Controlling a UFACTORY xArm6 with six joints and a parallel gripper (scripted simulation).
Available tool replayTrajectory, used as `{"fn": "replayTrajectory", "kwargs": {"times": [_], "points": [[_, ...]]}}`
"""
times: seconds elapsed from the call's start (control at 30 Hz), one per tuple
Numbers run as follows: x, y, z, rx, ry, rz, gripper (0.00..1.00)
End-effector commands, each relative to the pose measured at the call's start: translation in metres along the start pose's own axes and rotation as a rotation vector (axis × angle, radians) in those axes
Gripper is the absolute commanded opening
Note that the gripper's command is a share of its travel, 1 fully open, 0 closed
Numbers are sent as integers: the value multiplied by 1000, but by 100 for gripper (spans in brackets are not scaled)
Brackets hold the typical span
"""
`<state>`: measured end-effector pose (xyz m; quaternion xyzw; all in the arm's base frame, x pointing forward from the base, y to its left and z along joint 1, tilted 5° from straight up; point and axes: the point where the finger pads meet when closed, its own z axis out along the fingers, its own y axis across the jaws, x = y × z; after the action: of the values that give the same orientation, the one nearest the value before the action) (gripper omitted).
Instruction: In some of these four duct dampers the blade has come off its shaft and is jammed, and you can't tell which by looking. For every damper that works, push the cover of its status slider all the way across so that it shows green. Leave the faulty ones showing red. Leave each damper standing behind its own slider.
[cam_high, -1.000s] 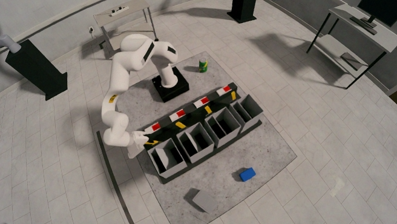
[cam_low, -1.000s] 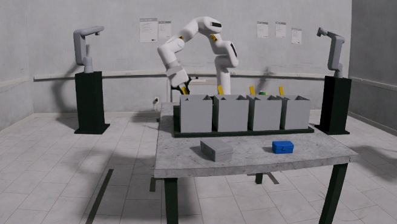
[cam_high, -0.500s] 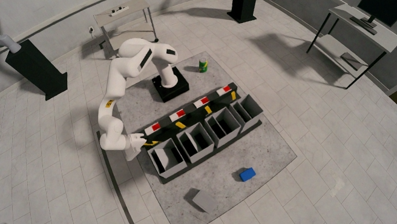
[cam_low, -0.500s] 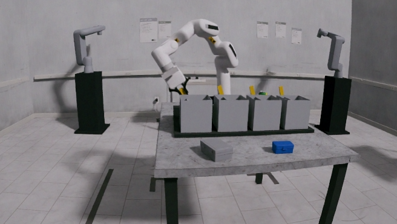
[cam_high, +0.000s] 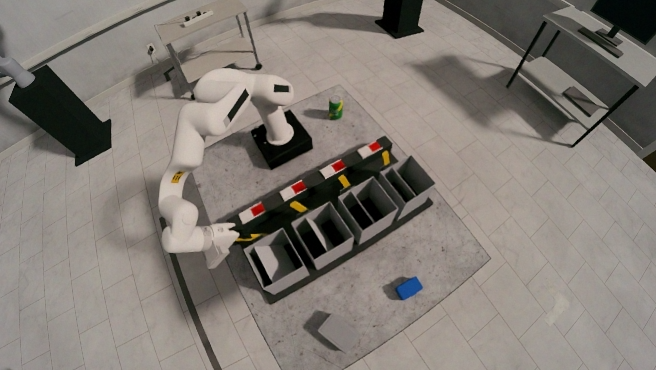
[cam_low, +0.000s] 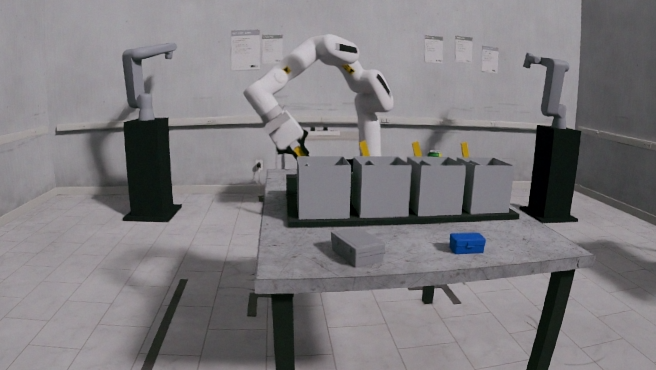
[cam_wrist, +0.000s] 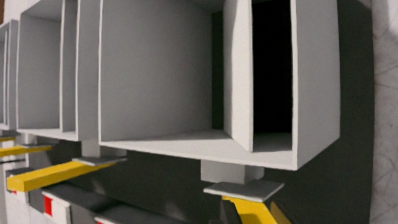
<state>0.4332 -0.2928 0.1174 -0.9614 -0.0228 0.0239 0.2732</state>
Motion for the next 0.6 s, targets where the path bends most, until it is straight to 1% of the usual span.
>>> {"fn": "replayTrajectory", "kwargs": {"times": [0.0, 0.57], "points": [[1, 1, -2, 14, 2, -2, 19], [1, 3, -2, 35, 2, -2, 19]]}}
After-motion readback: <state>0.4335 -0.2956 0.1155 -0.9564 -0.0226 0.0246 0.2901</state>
